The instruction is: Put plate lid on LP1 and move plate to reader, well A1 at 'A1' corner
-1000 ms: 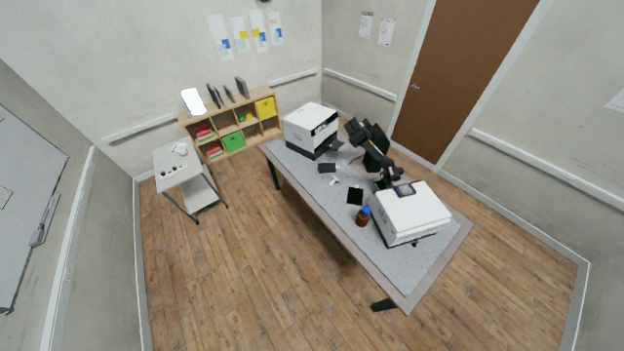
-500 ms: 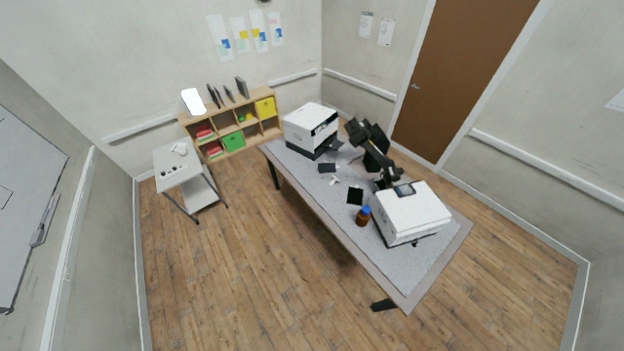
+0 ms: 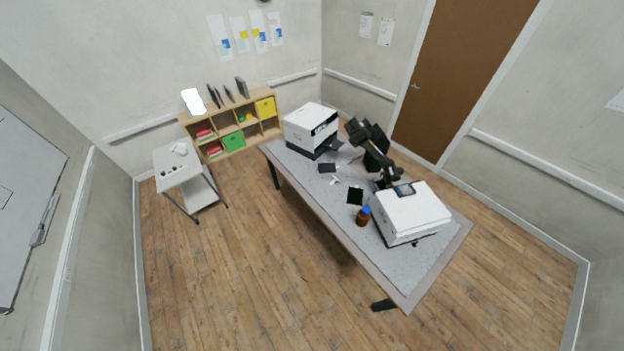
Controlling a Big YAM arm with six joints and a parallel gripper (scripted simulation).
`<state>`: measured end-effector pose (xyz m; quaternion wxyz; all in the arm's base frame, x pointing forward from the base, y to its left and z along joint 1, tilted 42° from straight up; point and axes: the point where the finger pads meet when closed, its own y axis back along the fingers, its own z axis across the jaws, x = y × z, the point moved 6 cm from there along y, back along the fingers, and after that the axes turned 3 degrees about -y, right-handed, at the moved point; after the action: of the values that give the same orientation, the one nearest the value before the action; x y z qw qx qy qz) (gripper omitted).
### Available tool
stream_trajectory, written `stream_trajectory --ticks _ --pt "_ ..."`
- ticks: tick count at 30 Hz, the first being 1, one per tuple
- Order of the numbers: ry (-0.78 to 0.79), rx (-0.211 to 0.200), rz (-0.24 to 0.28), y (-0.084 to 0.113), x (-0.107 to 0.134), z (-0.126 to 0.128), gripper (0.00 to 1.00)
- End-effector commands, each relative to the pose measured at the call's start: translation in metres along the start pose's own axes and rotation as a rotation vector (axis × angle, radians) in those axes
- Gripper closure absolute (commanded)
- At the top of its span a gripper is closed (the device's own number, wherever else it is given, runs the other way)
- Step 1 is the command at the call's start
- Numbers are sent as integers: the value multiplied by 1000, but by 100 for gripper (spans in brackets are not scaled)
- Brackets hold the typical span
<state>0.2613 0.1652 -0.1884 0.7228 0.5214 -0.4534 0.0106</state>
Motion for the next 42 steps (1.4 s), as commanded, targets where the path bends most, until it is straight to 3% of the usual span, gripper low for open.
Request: stream_trajectory --ticks 1,29,42 --pt "-6 17 1 5 0 -2 15" --pt "-1 21 1 9 -2 -9 15" --pt "-6 0 0 10 2 0 15"
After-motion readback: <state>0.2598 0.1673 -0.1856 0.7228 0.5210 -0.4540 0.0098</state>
